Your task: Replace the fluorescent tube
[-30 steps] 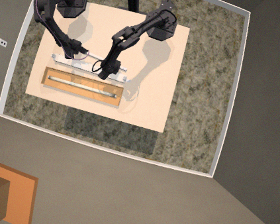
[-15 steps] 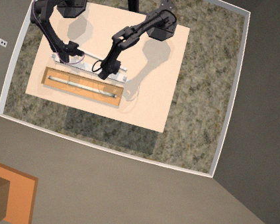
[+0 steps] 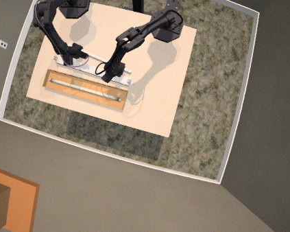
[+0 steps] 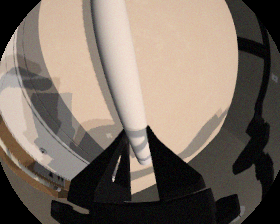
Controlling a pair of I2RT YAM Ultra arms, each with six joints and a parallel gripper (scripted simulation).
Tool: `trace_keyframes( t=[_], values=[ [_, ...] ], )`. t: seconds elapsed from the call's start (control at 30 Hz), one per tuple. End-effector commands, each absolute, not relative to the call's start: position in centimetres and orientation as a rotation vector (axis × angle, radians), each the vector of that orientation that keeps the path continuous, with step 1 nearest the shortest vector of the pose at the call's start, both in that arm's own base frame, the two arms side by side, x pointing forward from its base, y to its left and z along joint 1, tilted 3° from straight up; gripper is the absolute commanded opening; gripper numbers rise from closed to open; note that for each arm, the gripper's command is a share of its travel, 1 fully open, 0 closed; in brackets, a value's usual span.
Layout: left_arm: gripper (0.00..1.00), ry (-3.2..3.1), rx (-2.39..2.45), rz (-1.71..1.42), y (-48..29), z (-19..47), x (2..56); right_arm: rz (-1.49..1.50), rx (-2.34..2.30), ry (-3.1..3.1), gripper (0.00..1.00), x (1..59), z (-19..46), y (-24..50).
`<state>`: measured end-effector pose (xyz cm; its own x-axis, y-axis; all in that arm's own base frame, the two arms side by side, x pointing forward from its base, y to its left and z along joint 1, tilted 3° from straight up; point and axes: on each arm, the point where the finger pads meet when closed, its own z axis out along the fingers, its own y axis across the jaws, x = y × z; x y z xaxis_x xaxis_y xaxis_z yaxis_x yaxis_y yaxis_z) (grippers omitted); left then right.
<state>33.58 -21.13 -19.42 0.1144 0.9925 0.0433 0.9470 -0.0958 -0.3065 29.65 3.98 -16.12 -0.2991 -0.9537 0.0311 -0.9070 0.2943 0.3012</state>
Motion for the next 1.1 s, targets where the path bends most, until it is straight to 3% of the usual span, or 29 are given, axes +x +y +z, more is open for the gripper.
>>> trace_keyframes(
  t=[0.0,0.53,0.57,1.07],
  values=[
    [0.11,-1.939,-2.174,0.261,-22.3,-18.0,34.7,-0.332,1.745,-2.374,0.49,29.7,-17.1,4.8],
    [0.11,-1.939,-2.174,0.261,-22.3,-18.0,34.7,-0.295,1.788,-2.414,0.49,31.6,-17.7,5.3],
    [0.11,-1.939,-2.174,0.261,-22.3,-18.0,34.7,-0.307,1.78,-2.403,0.11,31.2,-17.6,5.1],
    [0.11,-1.94,-2.176,0.26,-22.3,-18.0,34.8,-0.303,1.781,-2.407,0.11,31.3,-17.7,5.1]
  ],
)
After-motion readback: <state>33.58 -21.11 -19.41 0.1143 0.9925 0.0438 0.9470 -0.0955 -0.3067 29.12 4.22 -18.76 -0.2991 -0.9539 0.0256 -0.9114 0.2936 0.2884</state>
